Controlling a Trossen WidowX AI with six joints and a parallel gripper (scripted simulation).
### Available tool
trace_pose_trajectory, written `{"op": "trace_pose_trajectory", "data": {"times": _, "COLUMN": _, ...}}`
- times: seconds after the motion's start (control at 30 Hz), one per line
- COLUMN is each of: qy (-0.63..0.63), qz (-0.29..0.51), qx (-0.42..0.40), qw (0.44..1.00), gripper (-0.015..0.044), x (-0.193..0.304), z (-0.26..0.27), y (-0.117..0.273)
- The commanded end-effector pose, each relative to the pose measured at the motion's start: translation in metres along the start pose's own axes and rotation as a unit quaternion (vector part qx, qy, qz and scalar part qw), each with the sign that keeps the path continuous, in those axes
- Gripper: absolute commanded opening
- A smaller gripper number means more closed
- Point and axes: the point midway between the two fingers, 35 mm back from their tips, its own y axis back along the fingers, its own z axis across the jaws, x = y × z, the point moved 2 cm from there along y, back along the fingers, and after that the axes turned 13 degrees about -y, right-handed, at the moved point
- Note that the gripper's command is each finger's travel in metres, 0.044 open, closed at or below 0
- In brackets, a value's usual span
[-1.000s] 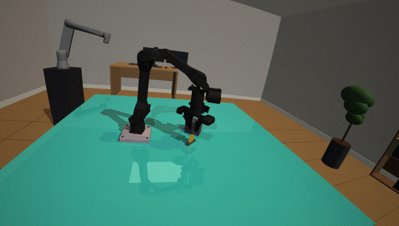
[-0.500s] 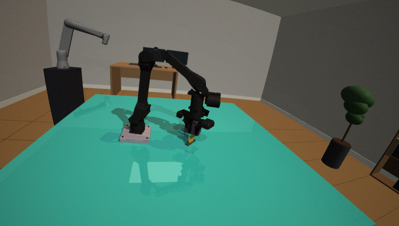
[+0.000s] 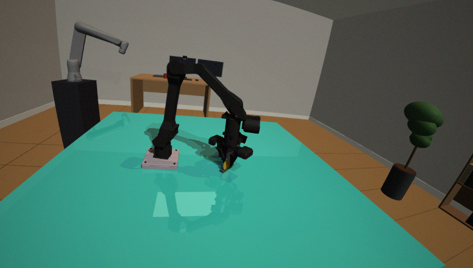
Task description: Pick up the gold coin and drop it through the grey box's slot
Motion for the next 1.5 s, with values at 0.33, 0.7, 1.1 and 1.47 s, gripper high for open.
{"op": "trace_pose_trajectory", "data": {"times": 0.33, "qy": 0.002, "qz": 0.007, "qx": -0.003, "qw": 1.000, "gripper": 0.0056, "x": 0.003, "z": 0.002, "y": -0.016}}
{"op": "trace_pose_trajectory", "data": {"times": 0.7, "qy": 0.002, "qz": 0.007, "qx": -0.003, "qw": 1.000, "gripper": 0.0000, "x": 0.003, "z": 0.002, "y": -0.016}}
{"op": "trace_pose_trajectory", "data": {"times": 1.1, "qy": 0.002, "qz": 0.006, "qx": -0.003, "qw": 1.000, "gripper": 0.0000, "x": 0.000, "z": -0.001, "y": 0.009}}
{"op": "trace_pose_trajectory", "data": {"times": 1.47, "qy": 0.002, "qz": 0.006, "qx": -0.003, "qw": 1.000, "gripper": 0.0000, "x": -0.001, "z": -0.002, "y": 0.037}}
